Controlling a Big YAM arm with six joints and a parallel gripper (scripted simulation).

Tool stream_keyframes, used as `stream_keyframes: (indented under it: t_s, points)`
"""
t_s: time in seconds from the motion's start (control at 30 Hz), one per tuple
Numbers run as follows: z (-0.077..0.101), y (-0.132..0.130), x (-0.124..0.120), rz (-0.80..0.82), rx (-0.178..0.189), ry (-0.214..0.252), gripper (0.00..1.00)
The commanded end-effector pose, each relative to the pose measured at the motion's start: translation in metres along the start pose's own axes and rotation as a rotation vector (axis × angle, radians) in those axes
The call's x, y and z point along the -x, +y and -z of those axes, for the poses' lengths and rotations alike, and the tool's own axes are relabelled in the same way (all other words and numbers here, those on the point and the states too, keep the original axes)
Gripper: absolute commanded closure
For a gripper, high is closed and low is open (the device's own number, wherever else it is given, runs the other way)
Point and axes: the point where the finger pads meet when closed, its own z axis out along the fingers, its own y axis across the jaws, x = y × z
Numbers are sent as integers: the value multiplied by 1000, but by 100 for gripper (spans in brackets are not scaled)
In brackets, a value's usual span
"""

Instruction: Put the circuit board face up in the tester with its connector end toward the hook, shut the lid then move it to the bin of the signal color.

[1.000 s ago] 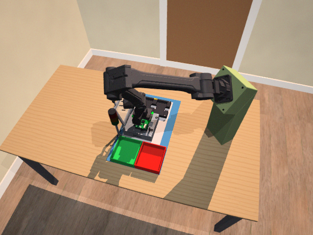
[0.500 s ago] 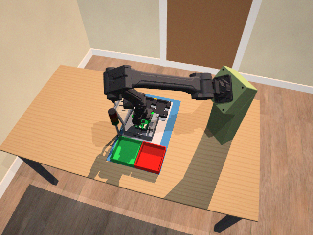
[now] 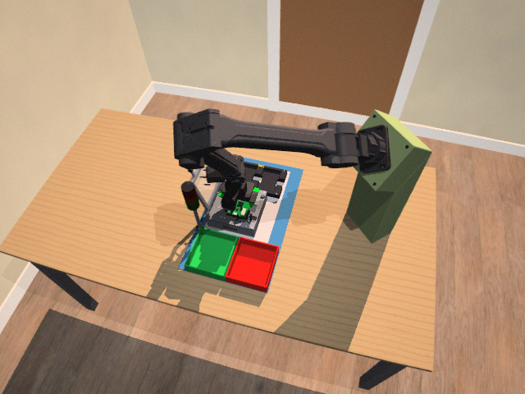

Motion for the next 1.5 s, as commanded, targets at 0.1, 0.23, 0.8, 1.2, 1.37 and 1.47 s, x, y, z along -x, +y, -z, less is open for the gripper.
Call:
stream_keyframes:
  t_s: [0.1,0.23,0.8,1.2,1.37,1.47]
  points:
    - [-2,3,-1,-8,1,-1,8]
    - [-2,3,-1,-8,1,-1,8]
    - [-2,3,-1,-8,1,-1,8]
    - [26,-4,-5,-2,-12,8,8]
    - [56,-4,-4,-1,-14,7,8]
    - [73,-4,-4,0,-15,7,8]
